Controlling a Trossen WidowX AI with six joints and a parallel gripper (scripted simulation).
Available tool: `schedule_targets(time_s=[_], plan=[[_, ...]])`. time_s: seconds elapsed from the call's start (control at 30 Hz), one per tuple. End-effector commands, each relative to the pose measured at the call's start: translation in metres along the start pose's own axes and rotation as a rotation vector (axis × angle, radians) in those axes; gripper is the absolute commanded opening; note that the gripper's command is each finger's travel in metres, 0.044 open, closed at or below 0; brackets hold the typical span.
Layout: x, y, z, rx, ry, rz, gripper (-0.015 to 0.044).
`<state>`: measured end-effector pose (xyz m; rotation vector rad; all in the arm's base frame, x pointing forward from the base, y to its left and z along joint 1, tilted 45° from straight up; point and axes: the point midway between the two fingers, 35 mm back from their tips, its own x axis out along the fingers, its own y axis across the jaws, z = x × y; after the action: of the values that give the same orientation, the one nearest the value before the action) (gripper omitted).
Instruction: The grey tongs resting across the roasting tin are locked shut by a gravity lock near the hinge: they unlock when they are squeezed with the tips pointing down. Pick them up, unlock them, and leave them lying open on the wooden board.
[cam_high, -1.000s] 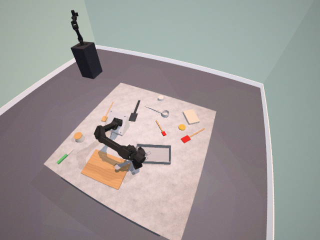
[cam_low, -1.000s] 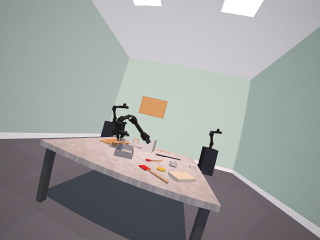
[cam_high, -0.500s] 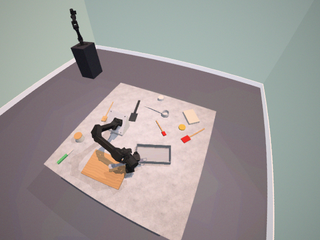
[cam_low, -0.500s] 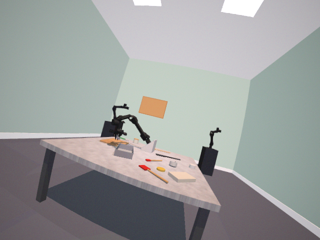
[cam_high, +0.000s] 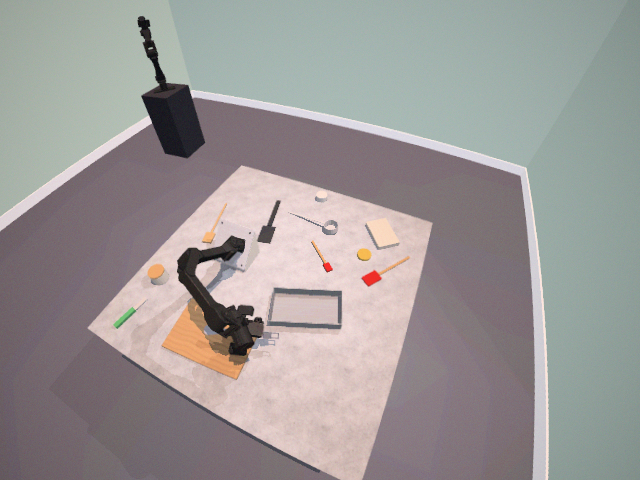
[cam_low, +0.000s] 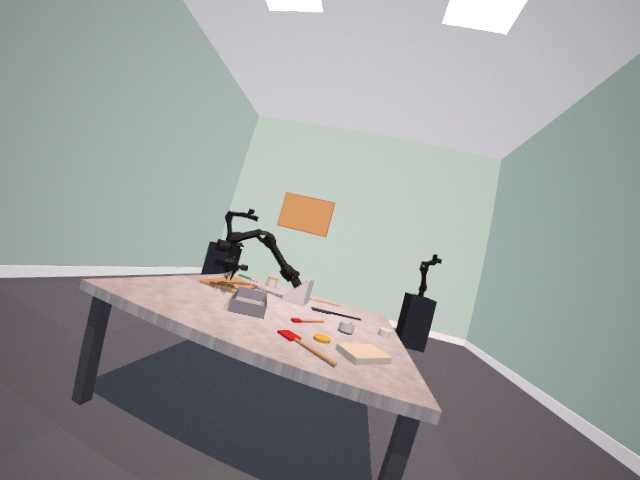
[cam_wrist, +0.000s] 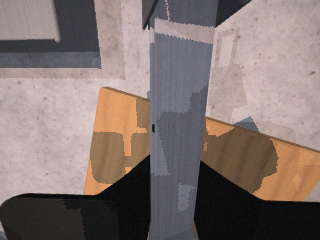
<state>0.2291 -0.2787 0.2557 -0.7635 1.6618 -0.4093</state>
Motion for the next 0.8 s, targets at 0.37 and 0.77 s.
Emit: schedule_targets(time_s=[0.37, 0.77], plan=[[-0.006, -0.036, -0.08, 0.385, -0.025, -0.009, -0.015], [-0.016, -0.05, -0.143, 0.652, -0.03, -0.04, -0.015]])
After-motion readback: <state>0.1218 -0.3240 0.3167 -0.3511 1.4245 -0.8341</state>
